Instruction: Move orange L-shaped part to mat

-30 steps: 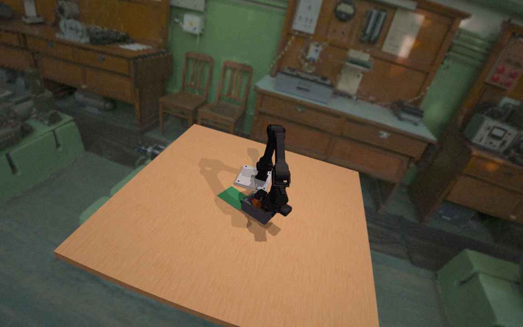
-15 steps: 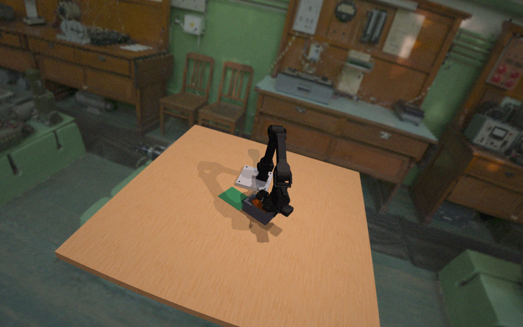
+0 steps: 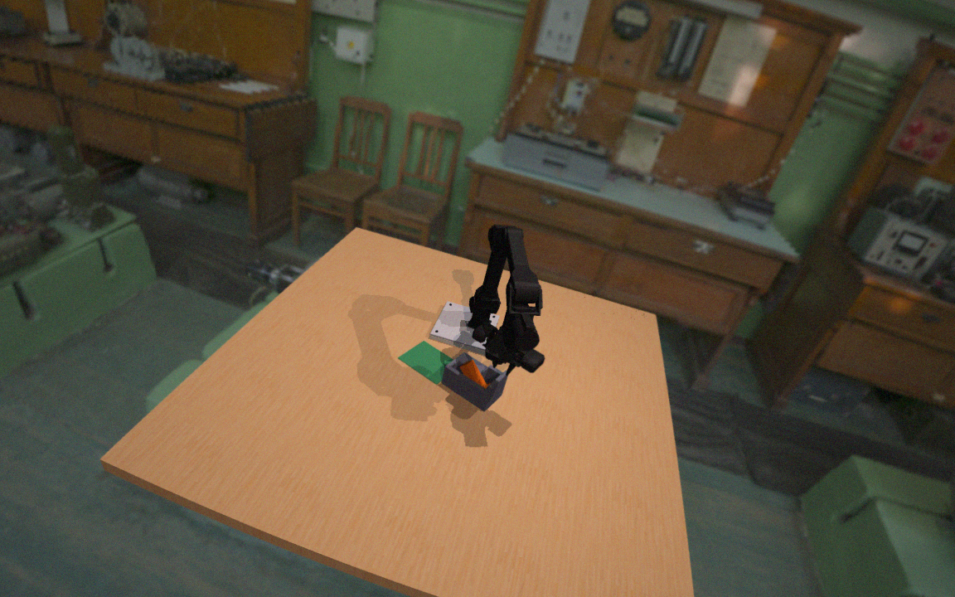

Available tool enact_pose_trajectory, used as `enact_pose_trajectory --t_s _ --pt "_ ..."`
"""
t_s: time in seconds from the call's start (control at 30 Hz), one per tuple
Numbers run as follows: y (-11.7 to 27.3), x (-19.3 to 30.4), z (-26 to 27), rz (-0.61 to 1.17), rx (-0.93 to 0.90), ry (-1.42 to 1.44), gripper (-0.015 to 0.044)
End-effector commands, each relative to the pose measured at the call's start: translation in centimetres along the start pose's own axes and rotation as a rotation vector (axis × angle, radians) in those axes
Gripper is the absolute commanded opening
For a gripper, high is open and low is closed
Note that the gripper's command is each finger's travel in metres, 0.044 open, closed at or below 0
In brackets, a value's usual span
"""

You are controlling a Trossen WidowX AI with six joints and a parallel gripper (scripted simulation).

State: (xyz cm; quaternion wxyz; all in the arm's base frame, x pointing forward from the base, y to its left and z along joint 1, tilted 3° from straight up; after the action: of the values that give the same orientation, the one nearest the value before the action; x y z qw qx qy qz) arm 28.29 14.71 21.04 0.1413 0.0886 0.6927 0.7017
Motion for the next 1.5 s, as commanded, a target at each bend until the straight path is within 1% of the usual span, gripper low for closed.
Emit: enact_pose_trajectory --t_s 0.0,0.9,0.97,1.03,1.47 --pt "2.2 0.2 -0.5 -0.002 0.003 0.004 0.018" --pt "2.0 0.1 -0.3 -0.012 -0.013 -0.002 0.018" --pt "2.0 0.1 -0.5 -0.012 -0.012 0.039 0.0232" --pt "2.0 -0.1 -1.0 -0.013 -0.01 0.132 0.028" --pt "2.2 -1.2 -6.2 -0.003 0.008 1.198 0.028"
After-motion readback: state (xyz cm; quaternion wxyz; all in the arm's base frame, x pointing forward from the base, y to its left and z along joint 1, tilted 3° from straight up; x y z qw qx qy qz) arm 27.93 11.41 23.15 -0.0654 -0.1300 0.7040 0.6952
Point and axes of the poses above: the point midway between the two fingers, 35 mm back from their tips, its own y axis back along the fingers, its own z axis across the jaws, x = y × z, the point moved 6 cm from there along y, back along the fingers, and after that the axes turned 3 degrees about -y, right-handed, at the moved point
